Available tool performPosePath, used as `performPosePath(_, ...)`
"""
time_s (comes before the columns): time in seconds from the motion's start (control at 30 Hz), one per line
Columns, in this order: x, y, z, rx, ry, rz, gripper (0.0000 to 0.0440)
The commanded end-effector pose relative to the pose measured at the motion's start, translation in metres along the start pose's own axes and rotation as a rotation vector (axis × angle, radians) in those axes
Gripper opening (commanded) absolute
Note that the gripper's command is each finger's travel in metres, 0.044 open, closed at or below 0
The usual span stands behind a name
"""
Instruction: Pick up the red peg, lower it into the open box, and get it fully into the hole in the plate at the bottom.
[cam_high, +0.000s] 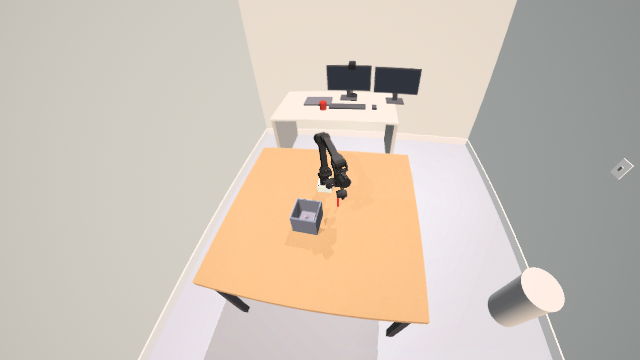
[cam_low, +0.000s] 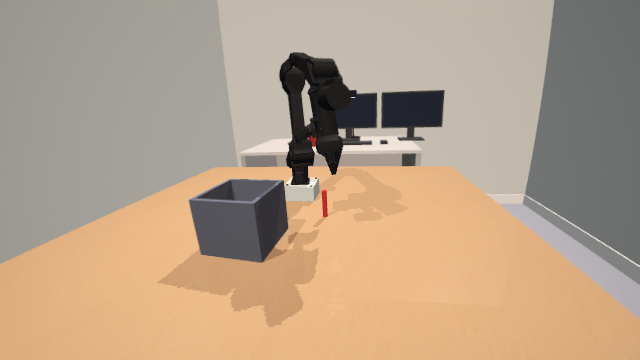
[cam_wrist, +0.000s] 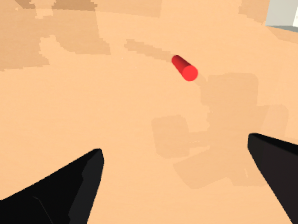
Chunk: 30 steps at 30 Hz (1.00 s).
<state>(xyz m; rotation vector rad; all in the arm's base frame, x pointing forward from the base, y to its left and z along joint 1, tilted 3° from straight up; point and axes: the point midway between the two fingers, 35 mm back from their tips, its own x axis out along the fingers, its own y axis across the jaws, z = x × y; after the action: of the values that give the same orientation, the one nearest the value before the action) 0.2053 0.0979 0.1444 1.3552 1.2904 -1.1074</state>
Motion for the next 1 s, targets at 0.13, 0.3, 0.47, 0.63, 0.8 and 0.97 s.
performPosePath(0.13, 0.027, -0.015, 0.009, -0.065, -0.042, -0.086, 0.044)
performPosePath(0.3, 0.046, -0.02, 0.017, -0.081, -0.06, -0.116, 0.044)
performPosePath(0.47, 0.064, -0.025, 0.025, -0.087, -0.073, -0.131, 0.044)
performPosePath(0.63, 0.079, -0.027, 0.032, -0.084, -0.088, -0.132, 0.0436)
performPosePath(0.8, 0.091, -0.028, 0.036, -0.082, -0.098, -0.129, 0.0416)
performPosePath(0.97, 0.103, -0.027, 0.037, -0.091, -0.098, -0.123, 0.0341)
